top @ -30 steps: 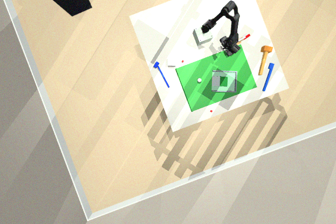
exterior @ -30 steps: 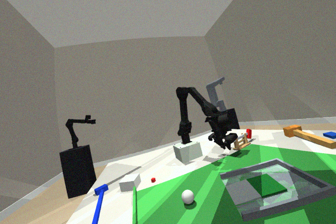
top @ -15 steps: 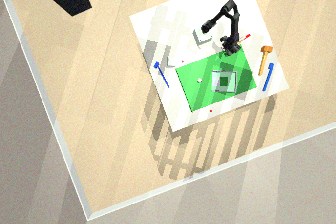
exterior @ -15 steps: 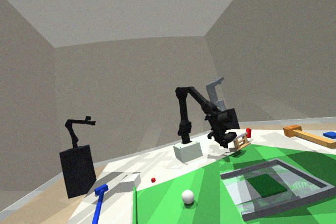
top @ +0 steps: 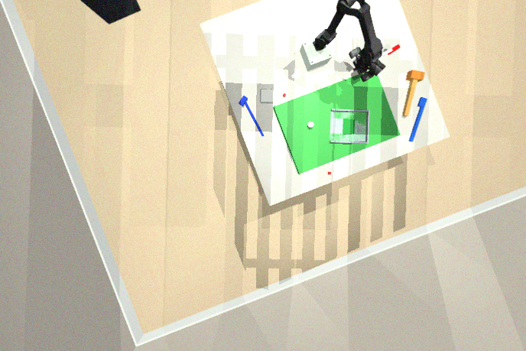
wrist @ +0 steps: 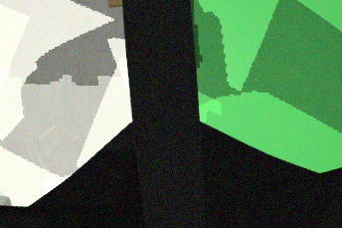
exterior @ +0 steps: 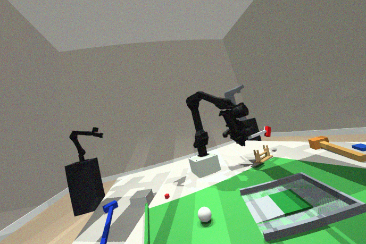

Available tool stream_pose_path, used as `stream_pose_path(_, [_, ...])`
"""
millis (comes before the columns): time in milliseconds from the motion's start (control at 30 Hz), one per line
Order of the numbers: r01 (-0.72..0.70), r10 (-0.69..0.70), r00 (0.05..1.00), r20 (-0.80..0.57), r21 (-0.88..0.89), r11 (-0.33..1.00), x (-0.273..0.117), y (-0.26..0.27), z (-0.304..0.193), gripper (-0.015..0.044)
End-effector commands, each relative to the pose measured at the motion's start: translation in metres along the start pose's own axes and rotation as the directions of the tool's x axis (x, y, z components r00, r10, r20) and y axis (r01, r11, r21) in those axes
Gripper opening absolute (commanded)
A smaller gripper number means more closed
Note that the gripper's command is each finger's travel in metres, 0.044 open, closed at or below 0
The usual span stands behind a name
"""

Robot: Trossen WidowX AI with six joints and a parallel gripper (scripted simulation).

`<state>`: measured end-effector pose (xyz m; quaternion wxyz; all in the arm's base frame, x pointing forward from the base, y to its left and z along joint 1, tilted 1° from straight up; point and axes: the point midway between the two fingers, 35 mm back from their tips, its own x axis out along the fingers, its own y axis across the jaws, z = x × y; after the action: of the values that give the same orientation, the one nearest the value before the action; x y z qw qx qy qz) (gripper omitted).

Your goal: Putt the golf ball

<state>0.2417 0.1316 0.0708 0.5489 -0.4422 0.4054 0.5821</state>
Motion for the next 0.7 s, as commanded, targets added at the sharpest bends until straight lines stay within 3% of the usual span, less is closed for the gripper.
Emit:
stream_pose_path(0, [0.006, -0.006, 1.0, -0.007, 0.047, 0.999, 0.0, -0.003, -0.007, 0.0])
stream_pose_path(333, [0.061, -0.044, 0.997, -0.056, 0.362, 0.93, -0.016, -0.02, -0.056, 0.0])
stream_pose_path(667, [0.12, -0.066, 0.992, -0.108, 0.637, 0.762, -0.033, -0.027, -0.107, 0.0])
